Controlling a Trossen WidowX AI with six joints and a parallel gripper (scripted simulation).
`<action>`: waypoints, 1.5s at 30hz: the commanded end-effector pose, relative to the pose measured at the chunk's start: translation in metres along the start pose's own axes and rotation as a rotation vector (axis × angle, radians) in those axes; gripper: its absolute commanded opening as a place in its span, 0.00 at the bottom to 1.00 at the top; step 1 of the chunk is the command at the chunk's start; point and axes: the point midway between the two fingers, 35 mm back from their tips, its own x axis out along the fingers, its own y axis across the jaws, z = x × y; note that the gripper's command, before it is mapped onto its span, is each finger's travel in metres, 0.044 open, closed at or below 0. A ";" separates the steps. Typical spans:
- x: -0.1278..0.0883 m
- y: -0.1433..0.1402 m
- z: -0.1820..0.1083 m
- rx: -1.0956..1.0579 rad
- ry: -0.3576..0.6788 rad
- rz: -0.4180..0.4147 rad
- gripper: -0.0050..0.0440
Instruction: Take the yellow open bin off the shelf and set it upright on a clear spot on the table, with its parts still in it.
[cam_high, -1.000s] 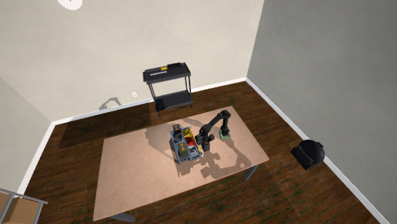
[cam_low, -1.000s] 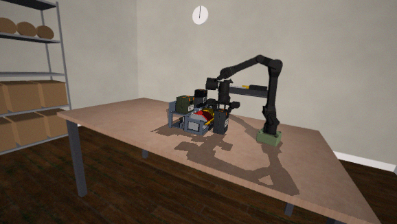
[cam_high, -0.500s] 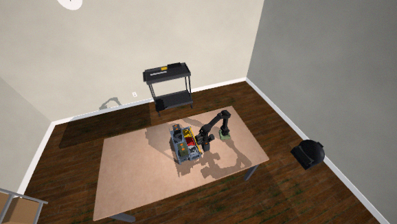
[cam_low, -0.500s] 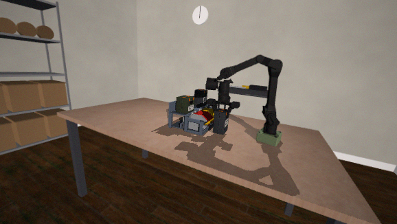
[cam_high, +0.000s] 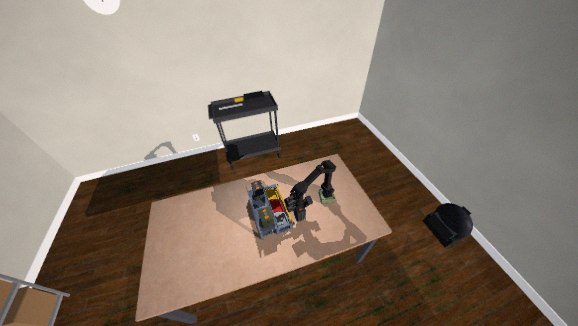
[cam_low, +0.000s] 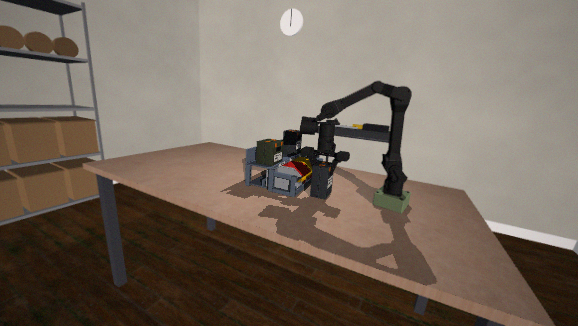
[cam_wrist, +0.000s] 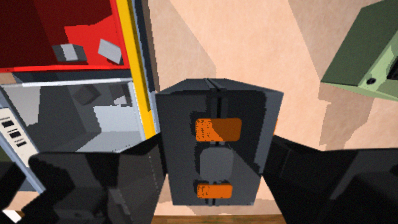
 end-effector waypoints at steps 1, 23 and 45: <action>-0.012 0.006 -0.002 -0.007 0.012 0.052 0.10; -0.002 0.005 -0.002 -0.003 0.011 0.046 0.97; -0.003 0.006 -0.002 -0.003 0.011 0.048 0.97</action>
